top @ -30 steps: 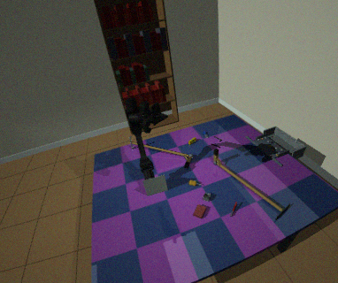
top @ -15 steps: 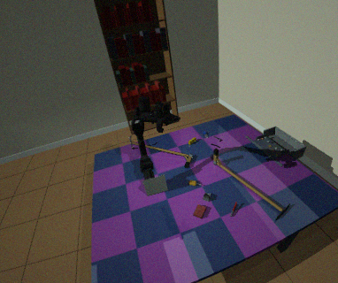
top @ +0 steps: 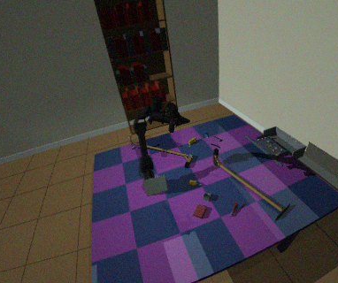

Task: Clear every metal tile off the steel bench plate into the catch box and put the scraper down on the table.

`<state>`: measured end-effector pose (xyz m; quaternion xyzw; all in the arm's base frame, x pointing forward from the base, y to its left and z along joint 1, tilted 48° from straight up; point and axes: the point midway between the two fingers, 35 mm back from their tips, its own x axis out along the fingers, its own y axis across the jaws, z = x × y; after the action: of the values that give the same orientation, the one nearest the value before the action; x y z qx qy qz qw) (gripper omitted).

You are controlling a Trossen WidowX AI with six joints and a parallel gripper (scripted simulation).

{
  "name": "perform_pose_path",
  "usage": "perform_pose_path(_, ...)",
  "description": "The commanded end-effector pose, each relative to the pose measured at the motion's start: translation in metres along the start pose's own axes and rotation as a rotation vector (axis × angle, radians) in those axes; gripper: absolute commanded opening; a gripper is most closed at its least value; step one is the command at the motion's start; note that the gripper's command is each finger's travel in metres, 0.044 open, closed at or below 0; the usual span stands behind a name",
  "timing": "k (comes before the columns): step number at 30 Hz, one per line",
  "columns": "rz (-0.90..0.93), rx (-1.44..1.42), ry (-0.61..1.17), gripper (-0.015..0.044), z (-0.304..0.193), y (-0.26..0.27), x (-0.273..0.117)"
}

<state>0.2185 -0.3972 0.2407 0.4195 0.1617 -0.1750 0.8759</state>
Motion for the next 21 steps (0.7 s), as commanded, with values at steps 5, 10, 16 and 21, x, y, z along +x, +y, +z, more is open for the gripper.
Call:
perform_pose_path(5,0.037,-0.044,0.083,0.0,-0.015,0.021,0.024)
perform_pose_path(10,0.063,-0.07,0.137,0.0,-0.027,0.036,0.038)
perform_pose_path(16,0.096,-0.103,0.201,0.0,-0.042,0.053,0.054)
perform_pose_path(21,0.123,-0.13,0.255,0.0,-0.055,0.068,0.065)
